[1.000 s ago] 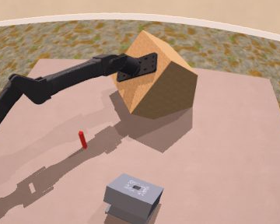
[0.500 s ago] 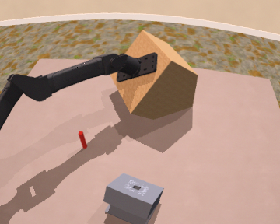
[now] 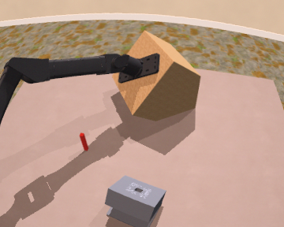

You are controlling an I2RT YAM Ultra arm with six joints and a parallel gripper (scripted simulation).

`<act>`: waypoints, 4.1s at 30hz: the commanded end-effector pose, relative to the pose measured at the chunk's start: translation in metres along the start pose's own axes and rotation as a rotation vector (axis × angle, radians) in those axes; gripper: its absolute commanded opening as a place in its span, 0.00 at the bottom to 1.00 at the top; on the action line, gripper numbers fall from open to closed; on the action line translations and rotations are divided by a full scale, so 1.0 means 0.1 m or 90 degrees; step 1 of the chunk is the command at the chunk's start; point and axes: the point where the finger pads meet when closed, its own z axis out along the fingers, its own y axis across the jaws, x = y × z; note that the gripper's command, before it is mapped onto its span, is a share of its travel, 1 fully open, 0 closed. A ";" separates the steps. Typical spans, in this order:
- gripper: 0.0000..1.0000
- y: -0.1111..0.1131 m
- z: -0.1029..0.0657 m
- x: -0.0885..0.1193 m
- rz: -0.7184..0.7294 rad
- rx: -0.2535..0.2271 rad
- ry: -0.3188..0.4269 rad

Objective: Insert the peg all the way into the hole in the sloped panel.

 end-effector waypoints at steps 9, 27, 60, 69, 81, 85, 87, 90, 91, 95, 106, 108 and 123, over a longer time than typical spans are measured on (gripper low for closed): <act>1.00 0.14 -0.39 0.05 -0.105 -0.144 0.060; 1.00 0.03 -0.98 0.57 -0.286 -0.294 0.135; 1.00 -1.11 -2.04 1.68 -0.626 -0.544 0.289; 1.00 -1.56 -2.23 1.92 -0.714 -0.594 0.327; 1.00 -2.36 -2.44 2.25 -0.859 -0.657 0.386; 1.00 -2.59 -2.48 2.33 -0.899 -0.670 0.401; 1.00 -2.75 -2.49 2.38 -0.927 -0.679 0.411; 1.00 -2.96 -2.51 2.44 -0.964 -0.688 0.424; 1.00 -3.00 -2.51 2.45 -0.972 -0.690 0.426; 1.00 -2.98 -2.51 2.41 -0.964 -0.693 0.427; 1.00 -2.99 -2.43 2.57 -0.967 -0.684 0.428; 1.00 -2.98 -2.42 2.59 -0.967 -0.684 0.427; 1.00 -2.91 -2.37 2.78 -0.971 -0.685 0.424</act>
